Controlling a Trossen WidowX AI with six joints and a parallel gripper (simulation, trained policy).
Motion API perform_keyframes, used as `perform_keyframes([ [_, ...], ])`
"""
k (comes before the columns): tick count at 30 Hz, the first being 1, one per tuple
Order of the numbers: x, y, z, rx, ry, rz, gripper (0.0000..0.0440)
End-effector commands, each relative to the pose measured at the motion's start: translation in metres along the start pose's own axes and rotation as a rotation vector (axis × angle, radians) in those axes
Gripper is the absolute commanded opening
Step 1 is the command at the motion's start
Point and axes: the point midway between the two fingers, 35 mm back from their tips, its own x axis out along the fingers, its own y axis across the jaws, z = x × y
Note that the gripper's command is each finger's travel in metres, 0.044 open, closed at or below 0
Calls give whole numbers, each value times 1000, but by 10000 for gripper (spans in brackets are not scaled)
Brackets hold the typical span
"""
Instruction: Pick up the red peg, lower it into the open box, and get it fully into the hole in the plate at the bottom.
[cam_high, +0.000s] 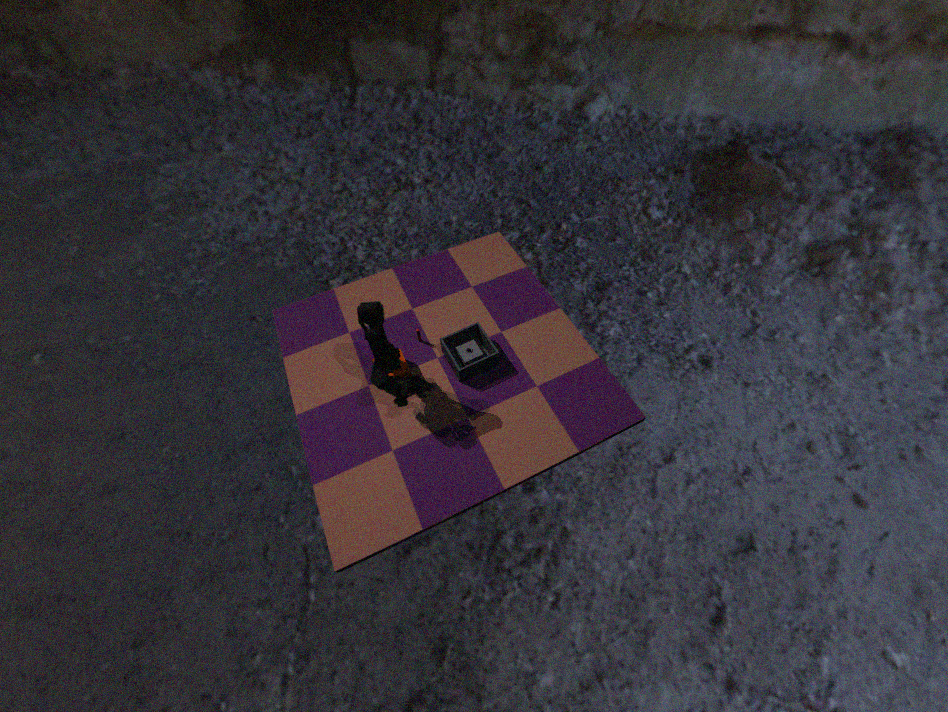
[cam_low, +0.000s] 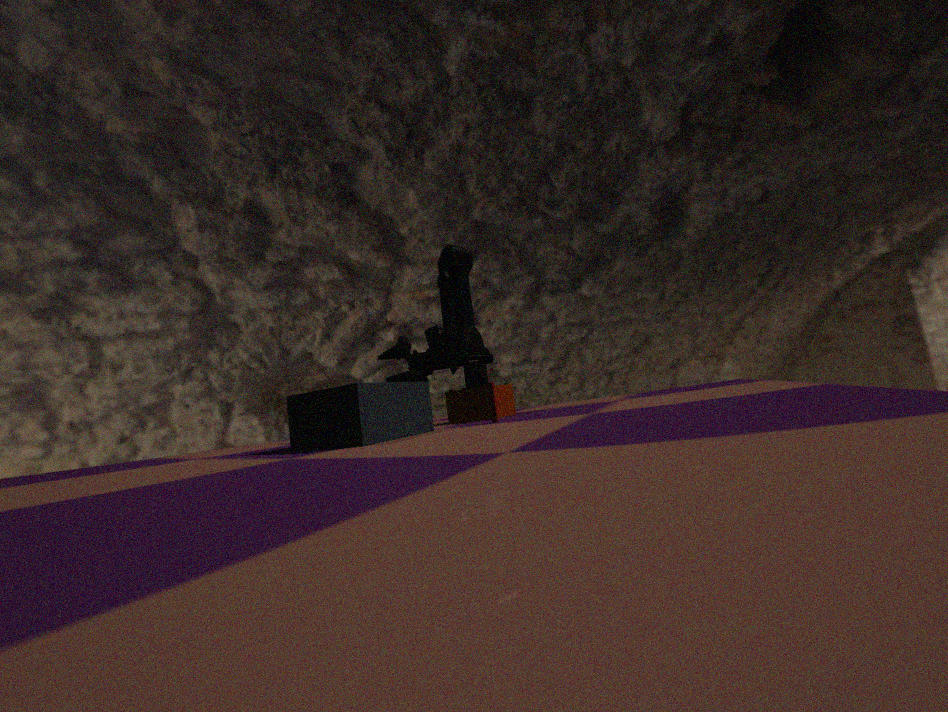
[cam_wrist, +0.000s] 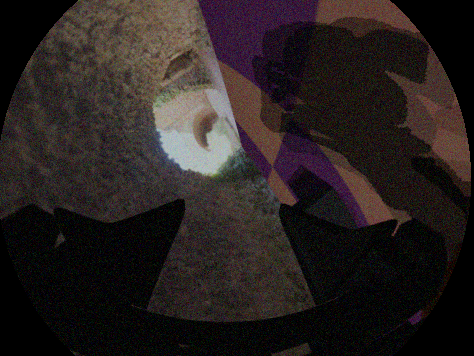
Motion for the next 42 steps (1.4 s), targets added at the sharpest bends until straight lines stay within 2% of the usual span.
perform_keyframes([
  [1, 2, 1, -1, -26, 7, -3, 415],
  [4, 11, 1, -3, -100, 24, -23, 440],
  [14, 63, 10, 0, -402, 12, -79, 440],
  [22, 114, 24, -13, -662, 20, -94, 440],
  [32, 177, 33, -57, -954, 52, -98, 440],
  [42, 227, 29, -126, -1201, 109, -118, 440],
])
